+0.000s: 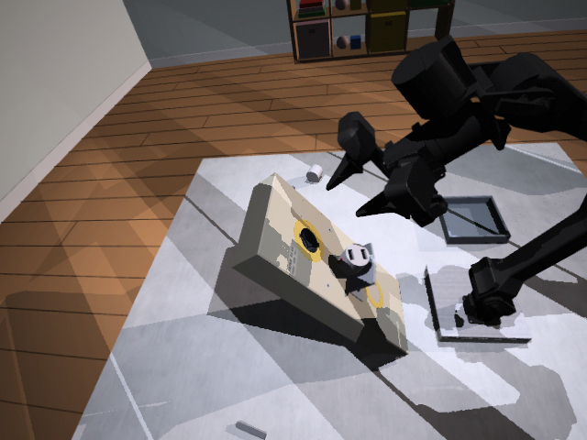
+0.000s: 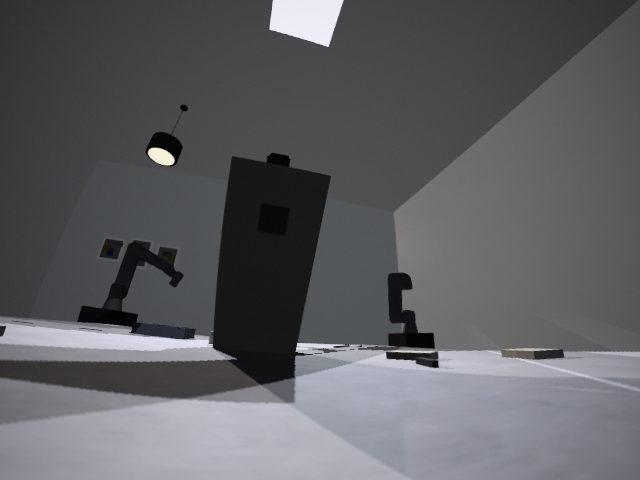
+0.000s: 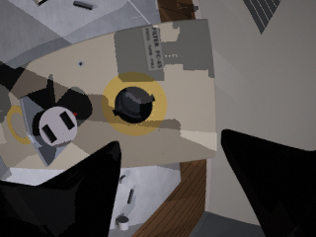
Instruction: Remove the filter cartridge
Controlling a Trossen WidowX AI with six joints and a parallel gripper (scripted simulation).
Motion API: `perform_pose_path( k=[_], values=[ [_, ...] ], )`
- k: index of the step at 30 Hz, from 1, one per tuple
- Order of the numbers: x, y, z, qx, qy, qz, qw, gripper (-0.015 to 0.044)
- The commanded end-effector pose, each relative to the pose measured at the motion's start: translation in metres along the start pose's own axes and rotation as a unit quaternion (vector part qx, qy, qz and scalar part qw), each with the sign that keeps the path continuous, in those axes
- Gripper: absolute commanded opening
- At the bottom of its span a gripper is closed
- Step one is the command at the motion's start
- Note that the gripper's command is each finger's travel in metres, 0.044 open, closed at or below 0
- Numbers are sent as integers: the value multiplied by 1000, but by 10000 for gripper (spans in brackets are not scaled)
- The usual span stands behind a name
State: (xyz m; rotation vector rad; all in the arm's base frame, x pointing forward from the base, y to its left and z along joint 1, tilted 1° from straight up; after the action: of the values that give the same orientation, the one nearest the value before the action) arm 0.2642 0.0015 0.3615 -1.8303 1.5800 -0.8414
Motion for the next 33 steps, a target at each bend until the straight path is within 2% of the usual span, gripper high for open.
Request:
perform_pose_path(
  k=[1, 6, 15, 33],
  values=[
    [-5, 35, 18, -74, 11, 285, 956, 305],
    [-10, 62, 27, -120, 50, 506, 853, 305],
    [-13, 87, 34, -146, 102, 668, 722, 305],
    [-13, 88, 34, -146, 103, 674, 717, 305]
  ],
)
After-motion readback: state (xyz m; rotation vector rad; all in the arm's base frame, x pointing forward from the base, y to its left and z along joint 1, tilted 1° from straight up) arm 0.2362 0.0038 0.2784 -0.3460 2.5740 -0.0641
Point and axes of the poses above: the point midway between the two fingers, 35 mm back from their tips, its own z axis out along the fingers, its own y axis across the jaws, x = y × z, the point moved 1 cm from there along -z, back along the fingers, and after that the axes turned 11 degrees about -z, right-handed, at the moved point
